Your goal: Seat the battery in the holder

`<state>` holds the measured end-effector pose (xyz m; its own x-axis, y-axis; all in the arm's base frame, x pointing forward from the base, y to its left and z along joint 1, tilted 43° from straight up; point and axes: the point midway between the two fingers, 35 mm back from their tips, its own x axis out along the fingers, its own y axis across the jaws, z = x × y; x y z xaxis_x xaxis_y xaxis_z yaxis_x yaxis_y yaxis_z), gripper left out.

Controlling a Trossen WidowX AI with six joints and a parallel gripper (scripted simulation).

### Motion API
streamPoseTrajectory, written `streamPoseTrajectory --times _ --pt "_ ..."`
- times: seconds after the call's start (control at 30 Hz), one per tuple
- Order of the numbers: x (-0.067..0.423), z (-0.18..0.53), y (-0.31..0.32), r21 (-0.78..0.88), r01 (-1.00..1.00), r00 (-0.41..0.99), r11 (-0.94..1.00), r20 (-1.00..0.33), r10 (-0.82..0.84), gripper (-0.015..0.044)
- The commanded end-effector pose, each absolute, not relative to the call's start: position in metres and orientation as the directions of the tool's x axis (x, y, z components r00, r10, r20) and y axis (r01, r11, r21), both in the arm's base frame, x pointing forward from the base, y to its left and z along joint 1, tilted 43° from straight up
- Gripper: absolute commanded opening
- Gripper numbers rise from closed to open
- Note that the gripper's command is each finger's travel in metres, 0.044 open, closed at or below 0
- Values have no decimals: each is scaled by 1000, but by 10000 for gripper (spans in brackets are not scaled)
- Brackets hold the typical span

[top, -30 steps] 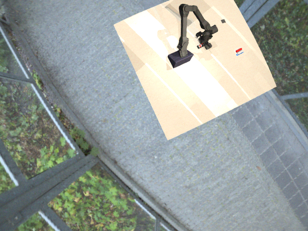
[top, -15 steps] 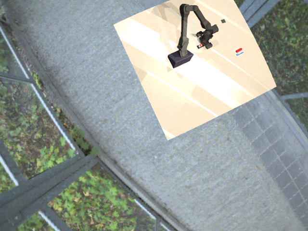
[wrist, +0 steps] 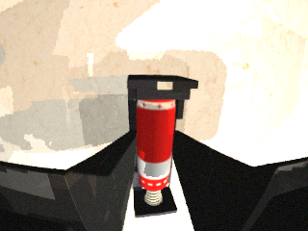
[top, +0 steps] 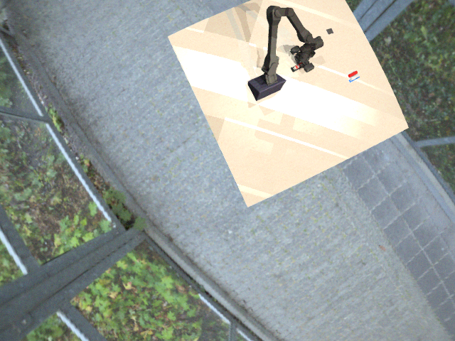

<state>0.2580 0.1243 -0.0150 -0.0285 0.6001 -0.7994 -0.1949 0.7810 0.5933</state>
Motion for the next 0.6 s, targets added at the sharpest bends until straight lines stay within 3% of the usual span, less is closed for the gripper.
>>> streamPoseTrajectory --times 0.0,0.53,0.57 --pt "259 -16 124 592 -197 -29 781 -800 599 172" --pt "259 -4 114 593 -195 -29 781 -800 600 172" --pt "258 -6 114 593 -185 -37 784 -801 597 198"
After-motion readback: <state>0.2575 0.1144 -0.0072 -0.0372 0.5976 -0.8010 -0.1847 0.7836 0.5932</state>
